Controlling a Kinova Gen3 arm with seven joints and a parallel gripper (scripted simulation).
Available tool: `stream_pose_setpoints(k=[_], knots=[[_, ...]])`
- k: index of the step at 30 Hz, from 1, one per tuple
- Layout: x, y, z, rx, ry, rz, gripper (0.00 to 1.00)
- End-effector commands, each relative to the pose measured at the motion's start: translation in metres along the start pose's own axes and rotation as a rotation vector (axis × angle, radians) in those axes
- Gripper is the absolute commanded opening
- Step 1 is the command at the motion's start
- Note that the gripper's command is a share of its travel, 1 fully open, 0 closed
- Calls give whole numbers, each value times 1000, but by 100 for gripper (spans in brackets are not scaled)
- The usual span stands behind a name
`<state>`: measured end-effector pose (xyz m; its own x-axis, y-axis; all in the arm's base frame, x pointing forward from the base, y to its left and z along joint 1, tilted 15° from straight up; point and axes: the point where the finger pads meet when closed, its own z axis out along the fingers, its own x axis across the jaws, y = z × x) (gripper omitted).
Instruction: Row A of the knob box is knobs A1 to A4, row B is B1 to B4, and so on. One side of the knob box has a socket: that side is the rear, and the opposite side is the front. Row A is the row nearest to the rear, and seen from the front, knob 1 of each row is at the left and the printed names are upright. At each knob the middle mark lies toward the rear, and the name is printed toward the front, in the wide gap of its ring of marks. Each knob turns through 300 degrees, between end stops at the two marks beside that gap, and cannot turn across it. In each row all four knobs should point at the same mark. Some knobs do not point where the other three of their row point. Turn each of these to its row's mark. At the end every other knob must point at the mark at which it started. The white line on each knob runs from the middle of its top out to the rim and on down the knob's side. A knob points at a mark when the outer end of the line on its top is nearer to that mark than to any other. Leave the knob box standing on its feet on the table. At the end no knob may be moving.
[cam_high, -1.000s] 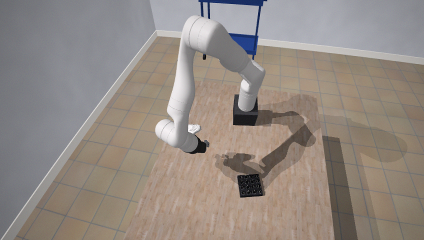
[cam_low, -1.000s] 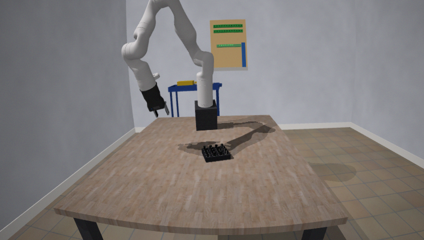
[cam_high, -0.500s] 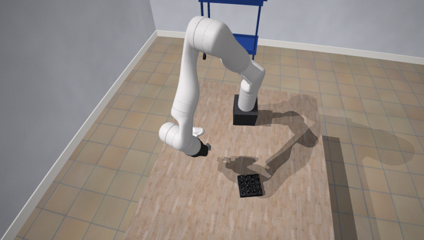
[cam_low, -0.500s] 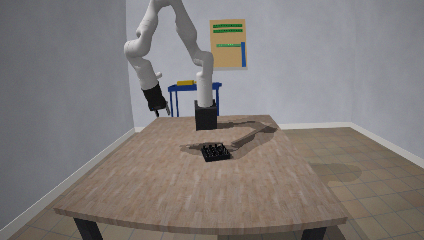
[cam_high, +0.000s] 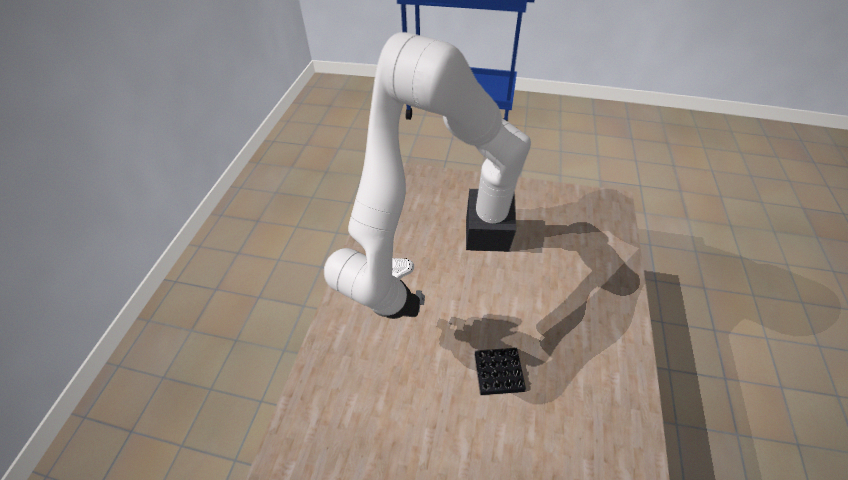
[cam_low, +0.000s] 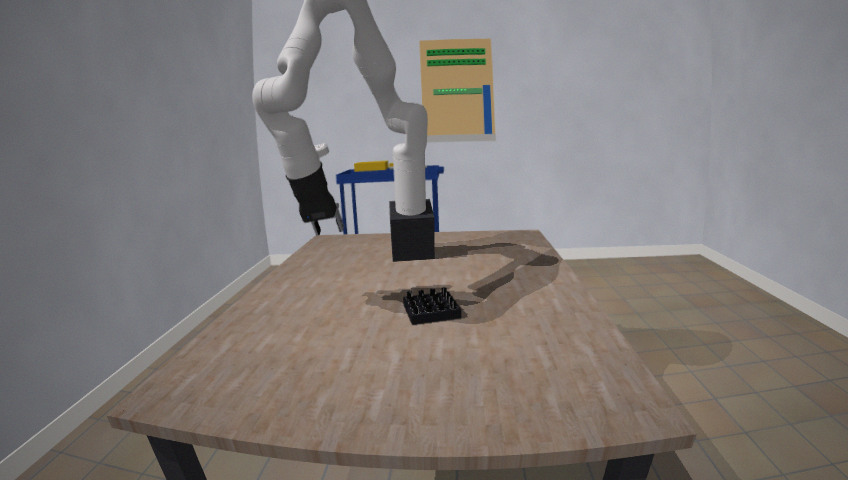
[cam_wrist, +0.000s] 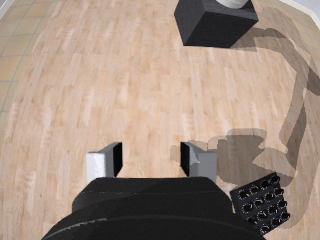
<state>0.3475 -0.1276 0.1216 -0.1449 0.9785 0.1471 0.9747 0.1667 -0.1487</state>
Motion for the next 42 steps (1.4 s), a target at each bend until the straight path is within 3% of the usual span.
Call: stream_pose_setpoints(k=[1, 2, 11, 12, 21, 22, 31, 32, 41, 42], knots=[[-4, 3, -3, -8, -16, 7, 100], [3, 12, -8, -20, -31, 18, 100], [4, 10, -7, -16, -29, 18, 100], [11, 20, -12, -29, -44, 30, 100], [11, 18, -11, -25, -42, 30, 100], [19, 27, -16, -38, -56, 41, 100], [19, 25, -15, -35, -55, 41, 100], [27, 34, -20, -49, -67, 52, 100], [28, 32, -19, -45, -66, 52, 100], [36, 41, -24, -60, -78, 63, 100]])
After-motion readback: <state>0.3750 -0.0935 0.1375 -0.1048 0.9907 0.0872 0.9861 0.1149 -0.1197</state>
